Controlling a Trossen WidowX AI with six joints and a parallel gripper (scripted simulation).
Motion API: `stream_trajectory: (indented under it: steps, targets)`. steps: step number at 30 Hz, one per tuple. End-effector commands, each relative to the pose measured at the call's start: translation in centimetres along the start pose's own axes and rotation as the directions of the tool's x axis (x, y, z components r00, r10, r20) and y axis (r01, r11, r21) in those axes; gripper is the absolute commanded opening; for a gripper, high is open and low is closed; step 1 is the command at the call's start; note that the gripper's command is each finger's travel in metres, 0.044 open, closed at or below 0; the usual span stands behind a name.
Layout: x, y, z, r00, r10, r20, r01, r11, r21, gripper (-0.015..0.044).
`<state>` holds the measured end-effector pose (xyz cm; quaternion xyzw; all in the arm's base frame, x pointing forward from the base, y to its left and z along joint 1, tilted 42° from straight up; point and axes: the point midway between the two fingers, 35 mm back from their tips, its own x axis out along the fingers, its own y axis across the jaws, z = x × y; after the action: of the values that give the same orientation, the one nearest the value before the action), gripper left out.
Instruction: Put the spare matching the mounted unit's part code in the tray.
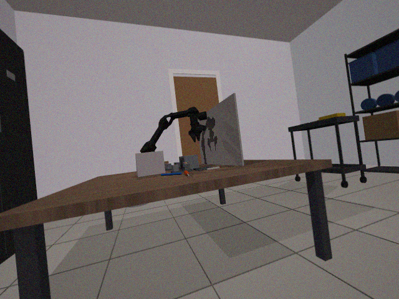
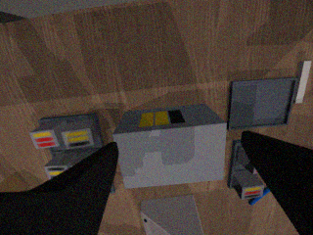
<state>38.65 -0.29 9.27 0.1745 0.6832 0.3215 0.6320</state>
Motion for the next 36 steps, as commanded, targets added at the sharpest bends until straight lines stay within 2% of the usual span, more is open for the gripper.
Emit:
stream_trajectory:
  steps: [1, 3, 4, 6, 8, 11, 15, 19, 33, 36]
  targets:
    - [0.0, 0.1, 0.0, 1.000, 0.005, 0.001, -0.005, 1.000, -0.003, 0.0440]
    - [0.0, 0.4, 0.0, 1.000, 0.004, 0.001, -0.004, 1.000, -0.025, 0.0440]
    - [0.3, 1.3, 0.0, 1.000, 0.002, 0.000, -0.002, 0.996, -0.094, 0.0440]
    - [1.2, 4.3, -0.3, 1.000, -0.003, -0.003, 0.002, 0.939, -0.343, 0.0440]
    - [2.3, 7.6, -0.9, 1.000, -0.004, -0.005, 0.000, 0.807, -0.591, 0.0440]
    - [3.3, 10.7, -1.9, 1.000, -0.002, -0.008, -0.005, 0.615, -0.788, 0.0440]
    - [4.6, 14.0, -3.5, 1.000, 0.004, -0.013, -0.014, 0.331, -0.944, 0.0440]
    - [5.7, 16.7, -5.2, 1.000, 0.014, -0.019, -0.020, 0.051, -0.998, 0.0440]
    - [5.8, 16.9, -5.4, 1.000, 0.015, -0.020, -0.020, 0.022, -1.000, 0.0440]
    - [6.9, 16.8, -5.5, 1.000, 0.015, -0.020, -0.020, 0.022, -1.000, 0.0361]
